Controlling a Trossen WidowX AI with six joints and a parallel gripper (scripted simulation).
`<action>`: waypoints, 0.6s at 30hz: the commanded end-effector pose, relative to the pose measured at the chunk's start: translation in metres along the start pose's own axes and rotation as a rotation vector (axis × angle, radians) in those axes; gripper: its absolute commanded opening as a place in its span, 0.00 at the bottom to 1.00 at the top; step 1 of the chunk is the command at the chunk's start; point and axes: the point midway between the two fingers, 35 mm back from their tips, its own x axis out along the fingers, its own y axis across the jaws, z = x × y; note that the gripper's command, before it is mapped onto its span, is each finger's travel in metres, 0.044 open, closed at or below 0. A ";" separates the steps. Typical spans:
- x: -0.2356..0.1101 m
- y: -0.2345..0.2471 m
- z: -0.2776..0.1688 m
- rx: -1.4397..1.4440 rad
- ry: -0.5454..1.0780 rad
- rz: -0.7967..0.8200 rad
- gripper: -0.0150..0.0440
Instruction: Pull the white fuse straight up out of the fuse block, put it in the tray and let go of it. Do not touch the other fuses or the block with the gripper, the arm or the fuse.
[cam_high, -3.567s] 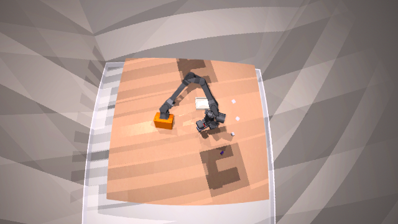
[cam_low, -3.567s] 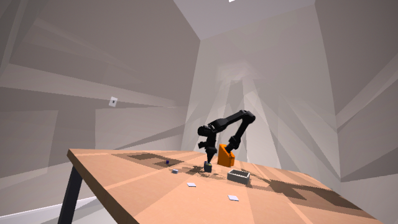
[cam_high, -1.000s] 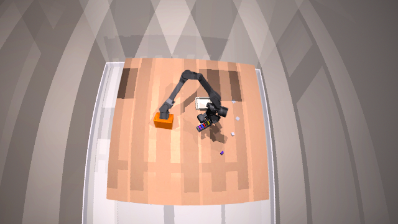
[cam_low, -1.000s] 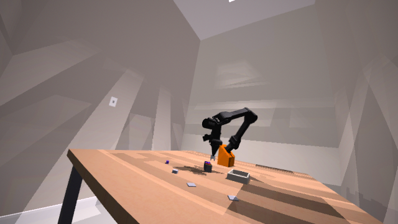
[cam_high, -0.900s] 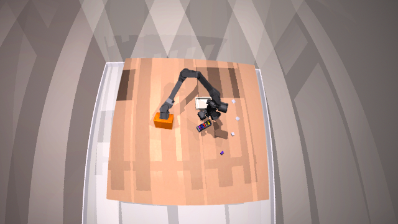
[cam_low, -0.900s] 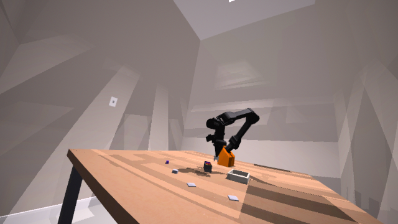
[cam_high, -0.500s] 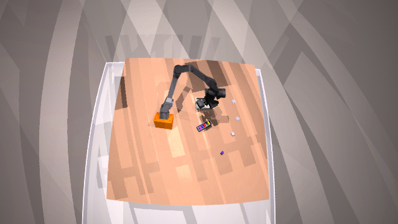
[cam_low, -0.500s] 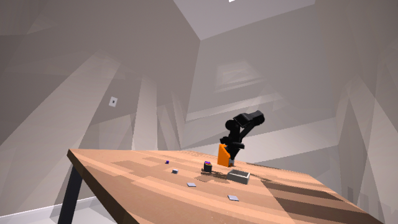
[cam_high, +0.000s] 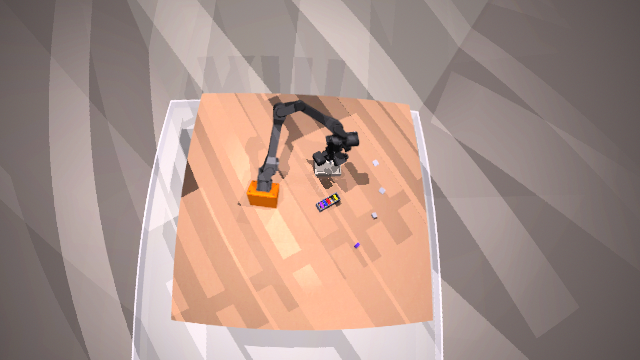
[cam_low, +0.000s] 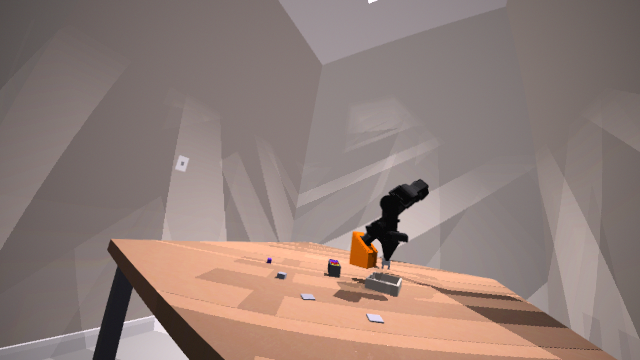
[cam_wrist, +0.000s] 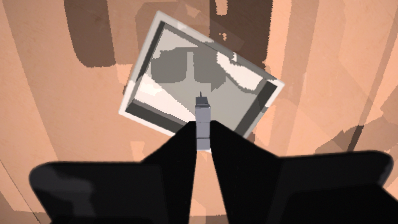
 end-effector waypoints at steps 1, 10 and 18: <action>0.006 0.000 0.000 0.003 -0.001 -0.001 0.25; 0.020 0.000 0.000 0.003 0.000 -0.001 0.25; 0.032 -0.001 -0.001 0.003 0.001 0.000 0.25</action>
